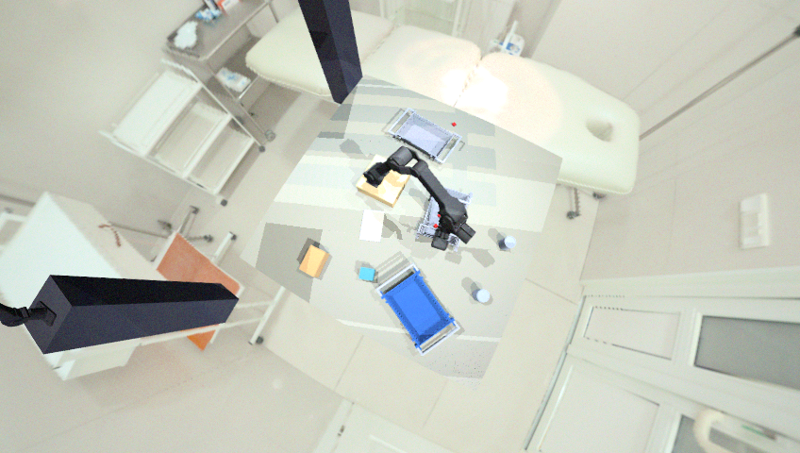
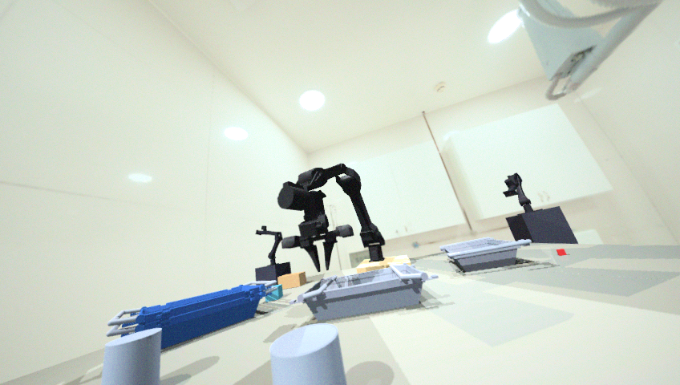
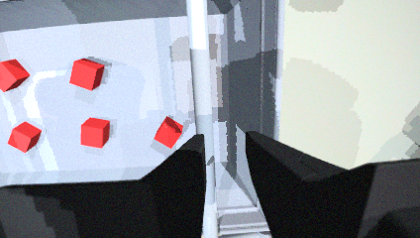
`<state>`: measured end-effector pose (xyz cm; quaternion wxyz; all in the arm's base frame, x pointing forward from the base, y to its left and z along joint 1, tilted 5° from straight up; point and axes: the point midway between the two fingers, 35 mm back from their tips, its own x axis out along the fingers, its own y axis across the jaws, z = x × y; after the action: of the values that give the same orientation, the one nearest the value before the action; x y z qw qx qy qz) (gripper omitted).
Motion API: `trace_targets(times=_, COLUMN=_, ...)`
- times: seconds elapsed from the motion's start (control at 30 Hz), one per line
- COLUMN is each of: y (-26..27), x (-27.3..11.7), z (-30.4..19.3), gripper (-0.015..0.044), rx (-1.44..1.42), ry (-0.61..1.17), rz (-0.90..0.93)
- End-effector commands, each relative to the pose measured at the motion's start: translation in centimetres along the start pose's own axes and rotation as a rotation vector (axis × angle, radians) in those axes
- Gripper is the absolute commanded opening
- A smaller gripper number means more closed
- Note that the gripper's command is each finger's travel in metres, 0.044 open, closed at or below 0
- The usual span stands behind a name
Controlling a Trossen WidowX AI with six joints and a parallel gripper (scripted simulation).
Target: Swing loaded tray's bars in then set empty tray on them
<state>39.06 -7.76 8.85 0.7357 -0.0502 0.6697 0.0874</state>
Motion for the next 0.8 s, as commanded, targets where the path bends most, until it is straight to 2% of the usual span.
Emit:
trace_targets(times=0.0, y=0.01, x=0.25, z=-0.06, gripper=0.0089, rx=0.001, ry=0.005, rz=0.002)
trace_targets(times=0.47, y=0.01, x=0.25, z=-0.06, gripper=0.0089, rx=0.001, ry=0.005, rz=0.002)
trace_targets(times=0.6, y=0.01, x=0.25, z=-0.06, gripper=0.0, rx=0.001, ry=0.005, rz=0.002)
trace_targets(times=0.77, y=0.01, x=0.25, z=-0.06, gripper=0.0, rx=0.001, ry=0.005, rz=0.002)
